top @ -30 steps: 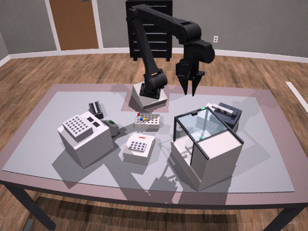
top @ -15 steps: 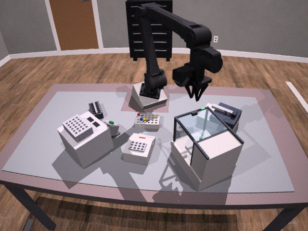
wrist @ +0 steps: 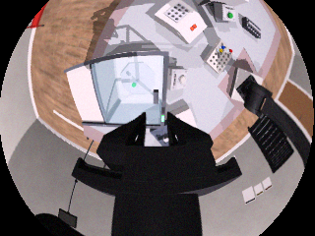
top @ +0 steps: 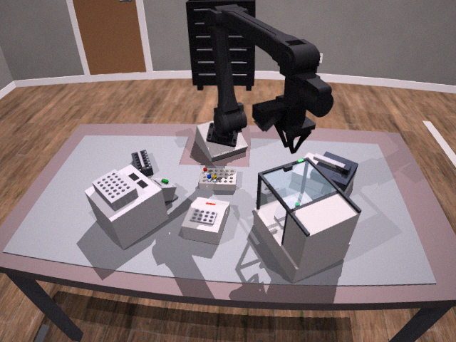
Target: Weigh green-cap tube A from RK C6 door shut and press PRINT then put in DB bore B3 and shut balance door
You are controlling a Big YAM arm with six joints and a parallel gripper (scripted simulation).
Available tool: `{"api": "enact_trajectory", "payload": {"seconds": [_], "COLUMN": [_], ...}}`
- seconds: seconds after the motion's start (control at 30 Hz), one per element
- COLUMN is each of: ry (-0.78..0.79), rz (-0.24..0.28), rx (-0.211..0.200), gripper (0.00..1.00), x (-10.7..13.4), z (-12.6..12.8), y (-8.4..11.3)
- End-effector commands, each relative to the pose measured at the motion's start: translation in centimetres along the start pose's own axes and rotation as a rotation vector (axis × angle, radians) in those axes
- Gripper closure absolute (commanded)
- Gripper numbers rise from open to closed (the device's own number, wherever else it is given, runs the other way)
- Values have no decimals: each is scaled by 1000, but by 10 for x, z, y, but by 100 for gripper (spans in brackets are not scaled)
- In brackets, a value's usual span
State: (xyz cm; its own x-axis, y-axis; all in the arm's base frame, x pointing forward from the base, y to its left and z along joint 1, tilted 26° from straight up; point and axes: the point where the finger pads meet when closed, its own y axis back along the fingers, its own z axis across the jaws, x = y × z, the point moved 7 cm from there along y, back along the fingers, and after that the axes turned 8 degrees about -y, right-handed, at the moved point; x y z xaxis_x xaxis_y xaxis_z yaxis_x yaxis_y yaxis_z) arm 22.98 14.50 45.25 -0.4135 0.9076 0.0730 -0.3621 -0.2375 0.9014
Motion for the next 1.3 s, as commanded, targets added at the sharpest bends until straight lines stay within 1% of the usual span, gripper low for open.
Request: {"api": "enact_trajectory", "payload": {"seconds": [0.0,0.03,0.2,0.23,0.27,0.4,0.63,0.9,1.2,1.27], "ry": [-36,-21,-21,-36,-36,-35,-34,-32,-31,-30], "rz": [7,6,6,5,-1,-2,0,-1,0,0], "rx": [-62,-40,-40,-50,-14,-6,-12,-5,-11,-6], "gripper": [70,70,70,70,70,70,70,70,70,70], "x": [0,1,1,0,-1,-1,0,0,0,1], "z": [12,7,7,11,5,6,5,6,5,5], "y": [25,15,15,13,-3,-12,-21,-34,-47,-52]}}
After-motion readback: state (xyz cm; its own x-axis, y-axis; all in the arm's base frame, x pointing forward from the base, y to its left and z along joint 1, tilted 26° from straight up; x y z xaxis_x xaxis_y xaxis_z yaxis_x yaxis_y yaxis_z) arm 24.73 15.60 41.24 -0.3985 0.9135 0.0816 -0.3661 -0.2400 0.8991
